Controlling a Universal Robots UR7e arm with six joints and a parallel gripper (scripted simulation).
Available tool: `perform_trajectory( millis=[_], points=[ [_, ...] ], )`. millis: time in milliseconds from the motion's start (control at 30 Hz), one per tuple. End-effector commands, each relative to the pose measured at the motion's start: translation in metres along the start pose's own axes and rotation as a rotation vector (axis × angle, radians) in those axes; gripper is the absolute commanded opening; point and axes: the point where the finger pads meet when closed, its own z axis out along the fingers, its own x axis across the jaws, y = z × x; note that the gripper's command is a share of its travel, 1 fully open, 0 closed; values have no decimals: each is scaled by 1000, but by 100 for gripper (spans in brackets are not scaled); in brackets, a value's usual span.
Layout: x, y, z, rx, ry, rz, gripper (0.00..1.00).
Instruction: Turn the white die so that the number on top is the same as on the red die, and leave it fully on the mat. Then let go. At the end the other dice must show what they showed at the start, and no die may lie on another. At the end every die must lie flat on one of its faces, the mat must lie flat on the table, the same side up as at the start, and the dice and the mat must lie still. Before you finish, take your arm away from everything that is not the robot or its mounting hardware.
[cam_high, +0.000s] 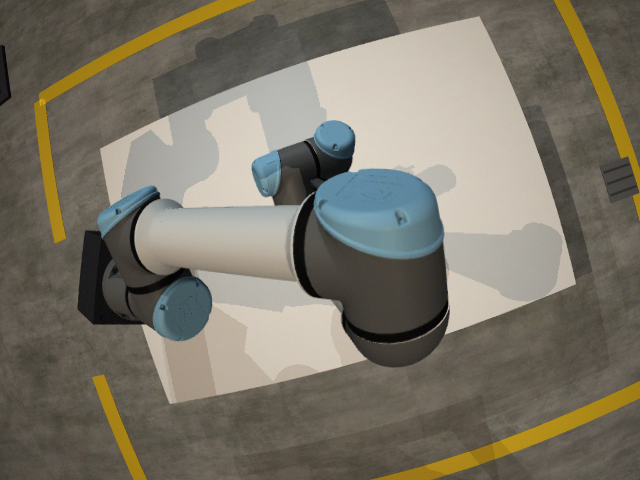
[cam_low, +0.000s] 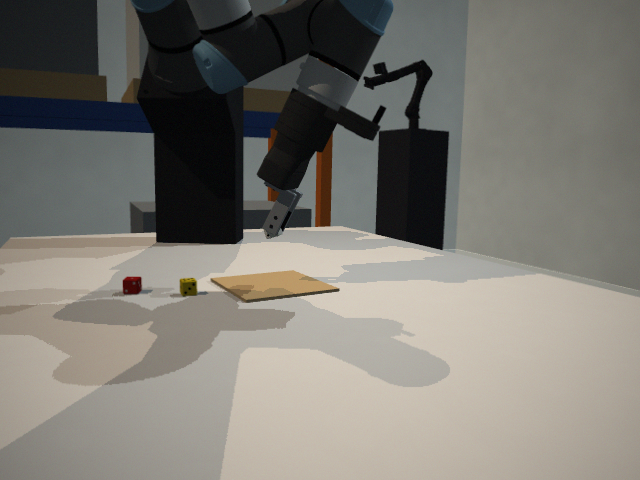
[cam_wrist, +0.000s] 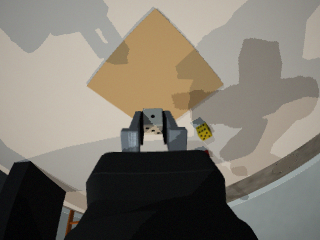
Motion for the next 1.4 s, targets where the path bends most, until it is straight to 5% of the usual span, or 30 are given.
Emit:
perform_trajectory(
  millis=[0, 400, 1367],
  points=[
    [-1, 1, 1, 44, -5, 2, 40],
    [1, 2, -1, 167, 5, -3, 40],
    [0, 4, 1, 264, 1, -3, 40]
  ],
)
